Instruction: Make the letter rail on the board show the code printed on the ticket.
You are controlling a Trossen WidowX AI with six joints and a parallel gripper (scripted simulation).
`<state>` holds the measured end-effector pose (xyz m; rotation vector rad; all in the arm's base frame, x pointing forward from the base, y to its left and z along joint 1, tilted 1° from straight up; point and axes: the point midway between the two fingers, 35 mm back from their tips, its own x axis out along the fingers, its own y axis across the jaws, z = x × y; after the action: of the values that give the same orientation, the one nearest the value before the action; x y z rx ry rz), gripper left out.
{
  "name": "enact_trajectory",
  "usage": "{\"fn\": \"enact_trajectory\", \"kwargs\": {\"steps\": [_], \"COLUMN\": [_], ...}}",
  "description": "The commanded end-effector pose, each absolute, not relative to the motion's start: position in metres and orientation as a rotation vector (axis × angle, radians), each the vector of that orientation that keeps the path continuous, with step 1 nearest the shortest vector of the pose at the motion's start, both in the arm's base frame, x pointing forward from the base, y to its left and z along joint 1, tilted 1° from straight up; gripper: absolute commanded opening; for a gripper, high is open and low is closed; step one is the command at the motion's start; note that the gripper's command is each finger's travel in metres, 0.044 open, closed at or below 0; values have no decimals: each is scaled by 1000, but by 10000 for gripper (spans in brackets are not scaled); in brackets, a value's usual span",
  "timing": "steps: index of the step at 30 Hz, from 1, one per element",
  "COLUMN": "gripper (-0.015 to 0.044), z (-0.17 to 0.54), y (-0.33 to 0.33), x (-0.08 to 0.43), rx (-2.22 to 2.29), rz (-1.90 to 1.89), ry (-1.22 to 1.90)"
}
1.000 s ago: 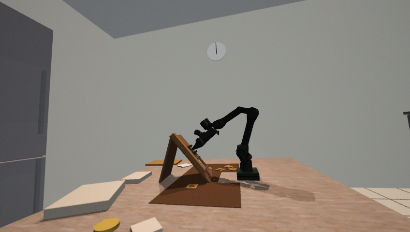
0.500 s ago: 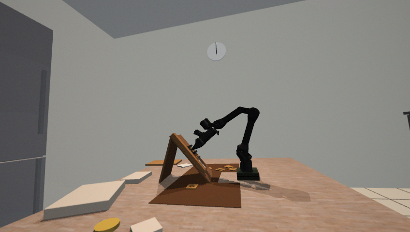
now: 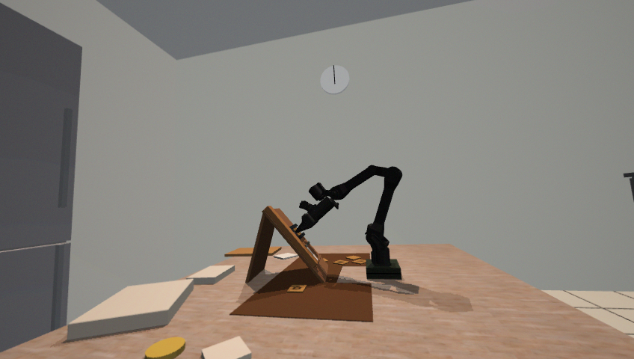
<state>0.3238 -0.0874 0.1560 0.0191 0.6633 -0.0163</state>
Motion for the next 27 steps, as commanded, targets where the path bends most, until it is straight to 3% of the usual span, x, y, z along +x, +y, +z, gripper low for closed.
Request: {"fn": "enact_trajectory", "kwargs": {"steps": [1, 27], "gripper": [0, 0], "z": [155, 155], "y": [-85, -71], "x": [323, 323], "rx": [24, 25], "rz": [-21, -21], "ry": [665, 665]}}
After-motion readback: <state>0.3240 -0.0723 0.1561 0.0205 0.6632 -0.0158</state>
